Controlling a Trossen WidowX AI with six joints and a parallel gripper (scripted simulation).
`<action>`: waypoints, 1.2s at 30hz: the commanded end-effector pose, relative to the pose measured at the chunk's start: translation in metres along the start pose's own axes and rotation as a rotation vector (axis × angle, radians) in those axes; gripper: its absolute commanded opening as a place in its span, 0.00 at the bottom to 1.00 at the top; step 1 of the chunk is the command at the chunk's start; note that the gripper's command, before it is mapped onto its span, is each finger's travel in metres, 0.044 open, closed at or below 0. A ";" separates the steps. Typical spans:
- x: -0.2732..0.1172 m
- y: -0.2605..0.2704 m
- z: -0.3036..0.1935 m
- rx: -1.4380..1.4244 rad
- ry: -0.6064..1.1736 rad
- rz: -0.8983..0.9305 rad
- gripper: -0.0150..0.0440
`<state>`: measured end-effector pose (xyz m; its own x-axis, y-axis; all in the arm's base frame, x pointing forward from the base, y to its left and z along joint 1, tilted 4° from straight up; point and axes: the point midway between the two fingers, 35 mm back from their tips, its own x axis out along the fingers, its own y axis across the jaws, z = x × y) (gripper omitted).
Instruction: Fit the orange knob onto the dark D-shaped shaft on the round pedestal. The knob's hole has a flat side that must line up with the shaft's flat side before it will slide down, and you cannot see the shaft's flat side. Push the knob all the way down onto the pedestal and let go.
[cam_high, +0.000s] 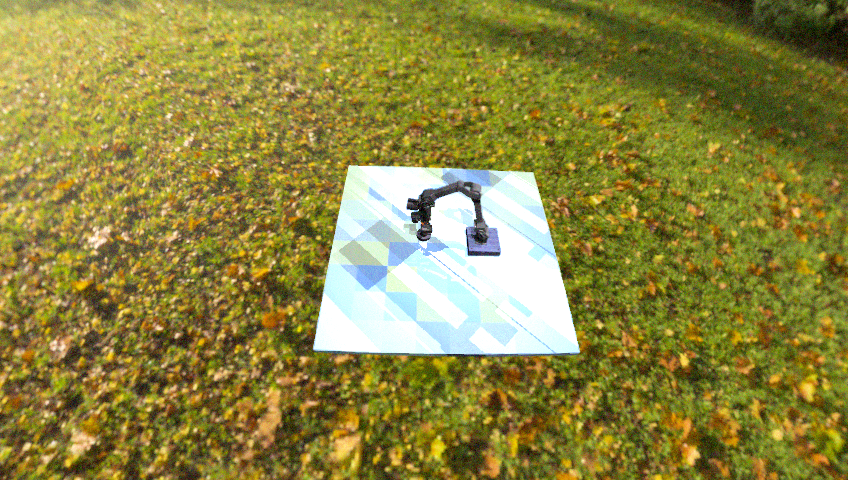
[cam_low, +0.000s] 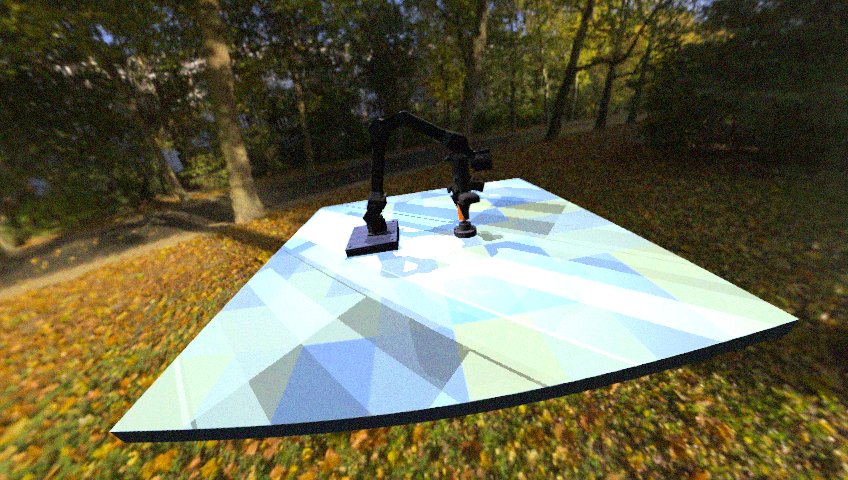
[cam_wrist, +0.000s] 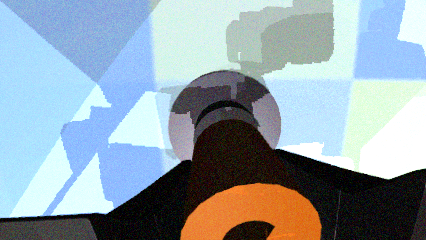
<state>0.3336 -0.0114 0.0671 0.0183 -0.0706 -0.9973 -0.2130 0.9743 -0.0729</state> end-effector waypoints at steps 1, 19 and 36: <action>0.001 0.000 -0.001 -0.007 0.004 0.000 0.25; -0.006 0.000 0.000 -0.046 0.004 0.000 0.25; -0.002 -0.002 0.006 -0.046 0.003 0.000 0.25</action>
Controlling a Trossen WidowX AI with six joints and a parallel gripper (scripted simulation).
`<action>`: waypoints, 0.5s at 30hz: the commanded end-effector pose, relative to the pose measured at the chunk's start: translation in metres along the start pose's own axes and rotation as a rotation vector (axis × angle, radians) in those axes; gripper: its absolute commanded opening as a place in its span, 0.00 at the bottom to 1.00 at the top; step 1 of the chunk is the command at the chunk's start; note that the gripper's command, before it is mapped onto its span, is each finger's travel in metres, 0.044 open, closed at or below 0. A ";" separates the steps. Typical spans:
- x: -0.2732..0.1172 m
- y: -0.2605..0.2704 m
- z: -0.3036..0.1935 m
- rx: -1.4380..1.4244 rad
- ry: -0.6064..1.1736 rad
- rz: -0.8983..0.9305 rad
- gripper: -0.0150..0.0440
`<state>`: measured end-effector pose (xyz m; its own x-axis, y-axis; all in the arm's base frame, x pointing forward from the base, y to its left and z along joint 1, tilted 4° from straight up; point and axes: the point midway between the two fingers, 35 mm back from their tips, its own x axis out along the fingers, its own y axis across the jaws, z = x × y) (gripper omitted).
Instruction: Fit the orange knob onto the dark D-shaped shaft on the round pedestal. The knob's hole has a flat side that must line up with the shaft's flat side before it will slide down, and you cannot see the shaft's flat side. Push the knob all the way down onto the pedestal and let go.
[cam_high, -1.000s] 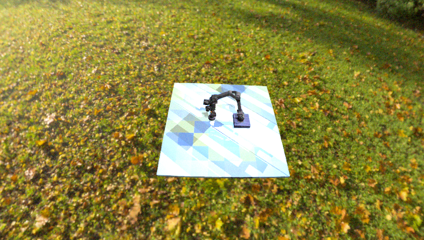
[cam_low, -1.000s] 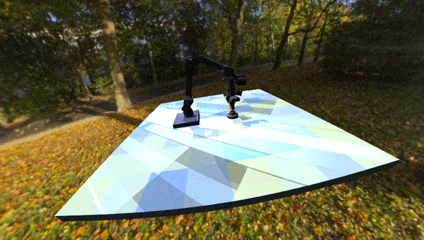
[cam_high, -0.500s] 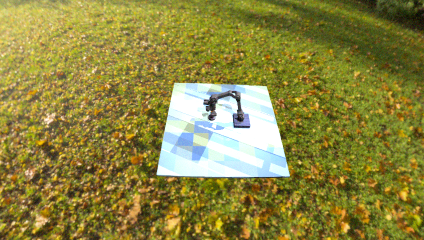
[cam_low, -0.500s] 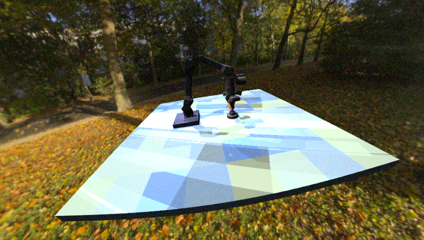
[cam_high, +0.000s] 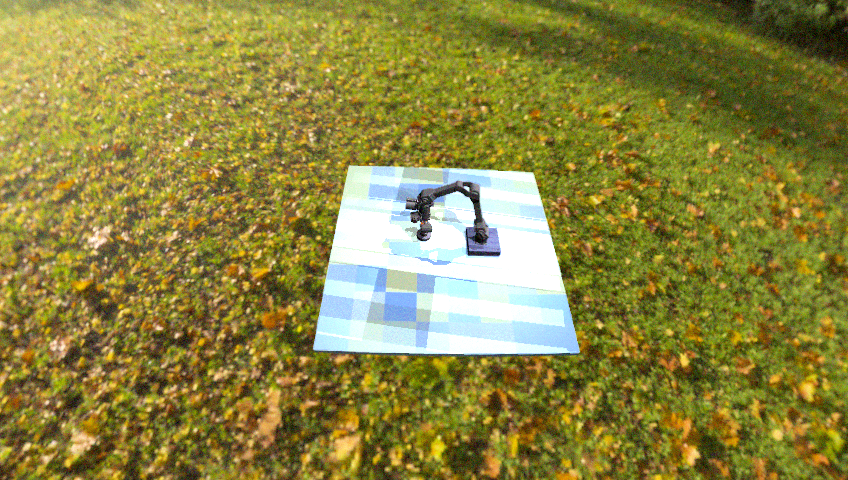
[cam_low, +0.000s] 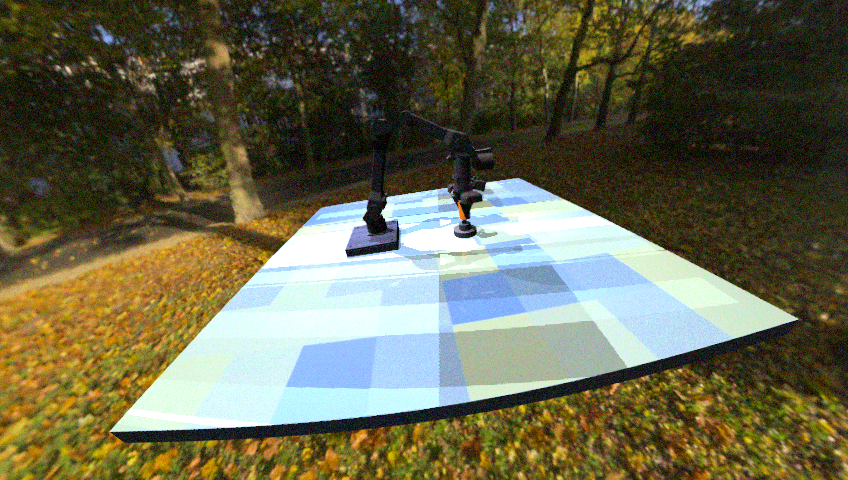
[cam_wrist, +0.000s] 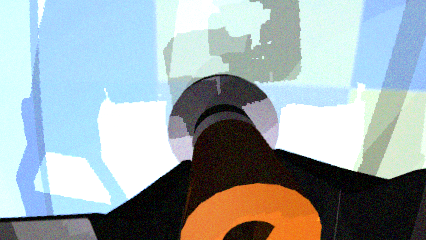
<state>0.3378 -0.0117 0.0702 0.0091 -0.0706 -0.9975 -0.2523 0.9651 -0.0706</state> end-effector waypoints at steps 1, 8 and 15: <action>0.001 -0.001 0.002 -0.006 -0.006 -0.003 0.25; 0.002 -0.001 0.002 -0.006 -0.006 -0.003 0.25; 0.002 0.000 0.000 -0.006 -0.006 -0.002 0.25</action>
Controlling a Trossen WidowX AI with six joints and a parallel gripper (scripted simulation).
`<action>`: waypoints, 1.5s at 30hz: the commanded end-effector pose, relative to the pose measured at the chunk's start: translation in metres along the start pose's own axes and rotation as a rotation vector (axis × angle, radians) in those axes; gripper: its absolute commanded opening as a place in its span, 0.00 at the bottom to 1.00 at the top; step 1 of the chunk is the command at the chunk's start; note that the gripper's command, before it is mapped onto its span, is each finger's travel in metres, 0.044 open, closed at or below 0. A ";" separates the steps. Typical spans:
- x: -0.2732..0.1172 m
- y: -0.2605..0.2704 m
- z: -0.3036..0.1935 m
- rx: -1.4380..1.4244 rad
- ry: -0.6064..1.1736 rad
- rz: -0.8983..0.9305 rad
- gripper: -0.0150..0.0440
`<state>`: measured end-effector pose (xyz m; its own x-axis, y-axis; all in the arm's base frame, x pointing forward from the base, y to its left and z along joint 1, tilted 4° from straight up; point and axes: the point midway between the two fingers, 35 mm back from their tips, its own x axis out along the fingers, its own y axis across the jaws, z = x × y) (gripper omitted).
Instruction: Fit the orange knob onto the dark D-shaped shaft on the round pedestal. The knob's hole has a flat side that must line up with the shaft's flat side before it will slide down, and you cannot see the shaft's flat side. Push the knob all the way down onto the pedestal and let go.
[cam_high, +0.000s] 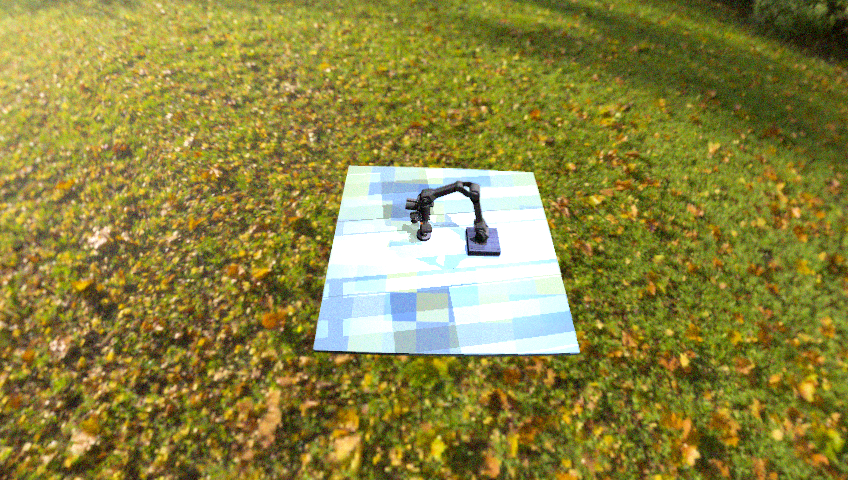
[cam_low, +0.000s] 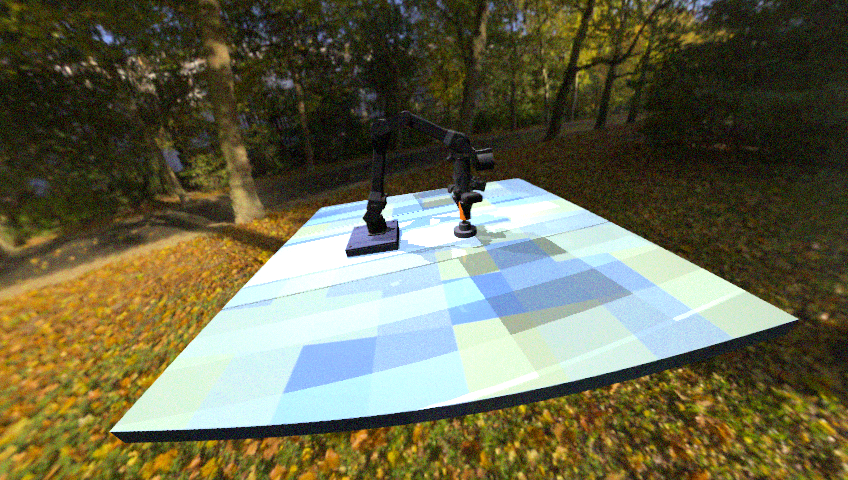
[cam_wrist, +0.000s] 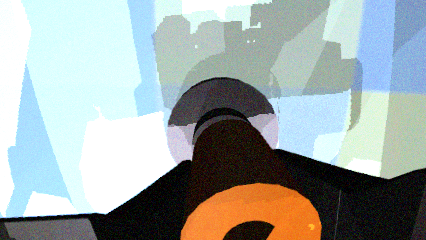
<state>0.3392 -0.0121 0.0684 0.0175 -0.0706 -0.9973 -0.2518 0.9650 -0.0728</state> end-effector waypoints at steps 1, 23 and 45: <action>0.001 0.001 -0.002 -0.006 0.002 0.000 0.25; -0.001 0.002 -0.005 -0.059 0.003 0.000 0.25; 0.000 0.000 0.000 -0.058 0.002 0.000 0.25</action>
<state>0.3393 -0.0120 0.0685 0.0141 -0.0706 -0.9974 -0.3022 0.9505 -0.0716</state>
